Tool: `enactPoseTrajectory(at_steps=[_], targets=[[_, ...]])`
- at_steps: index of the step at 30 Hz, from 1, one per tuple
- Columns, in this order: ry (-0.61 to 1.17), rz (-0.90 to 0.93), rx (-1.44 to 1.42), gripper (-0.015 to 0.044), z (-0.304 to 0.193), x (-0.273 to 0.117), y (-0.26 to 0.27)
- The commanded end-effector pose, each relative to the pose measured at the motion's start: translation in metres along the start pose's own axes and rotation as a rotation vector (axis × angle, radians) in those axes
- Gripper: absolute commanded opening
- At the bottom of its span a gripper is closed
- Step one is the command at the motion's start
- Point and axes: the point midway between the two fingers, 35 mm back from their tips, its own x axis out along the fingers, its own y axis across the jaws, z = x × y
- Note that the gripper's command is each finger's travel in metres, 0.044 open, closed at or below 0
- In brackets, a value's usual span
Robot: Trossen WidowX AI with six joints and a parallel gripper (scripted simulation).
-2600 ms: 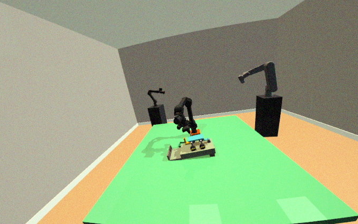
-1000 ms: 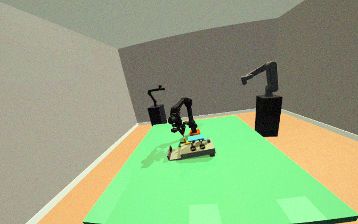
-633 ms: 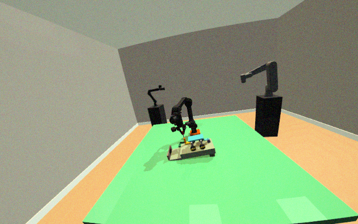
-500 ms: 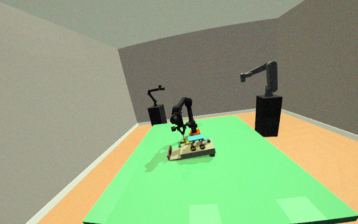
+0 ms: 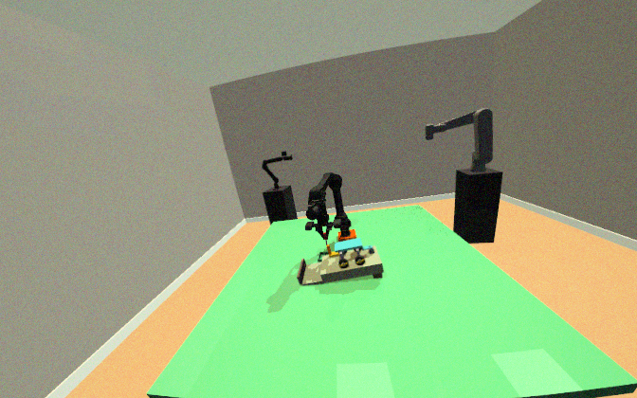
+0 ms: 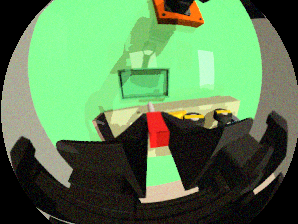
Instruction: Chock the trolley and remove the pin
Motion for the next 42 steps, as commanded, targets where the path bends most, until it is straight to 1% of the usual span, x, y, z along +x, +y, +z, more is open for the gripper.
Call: enactPoseTrajectory(at_steps=[1, 13, 20, 26, 39, 42], targets=[[0.002, 0.009, 0.025, 0.0000, 0.000, 0.000, 0.000], [-0.001, 0.009, 0.024, 0.0000, 0.023, 0.019, 0.003], [-0.004, -0.022, 0.023, 0.0000, 0.024, 0.023, 0.002], [-0.003, -0.153, 0.023, 0.0000, 0.024, 0.043, -0.004], [-0.002, -0.165, 0.023, 0.0000, 0.024, 0.081, -0.024], [-0.002, -0.165, 0.023, 0.0000, 0.024, 0.084, -0.025]])
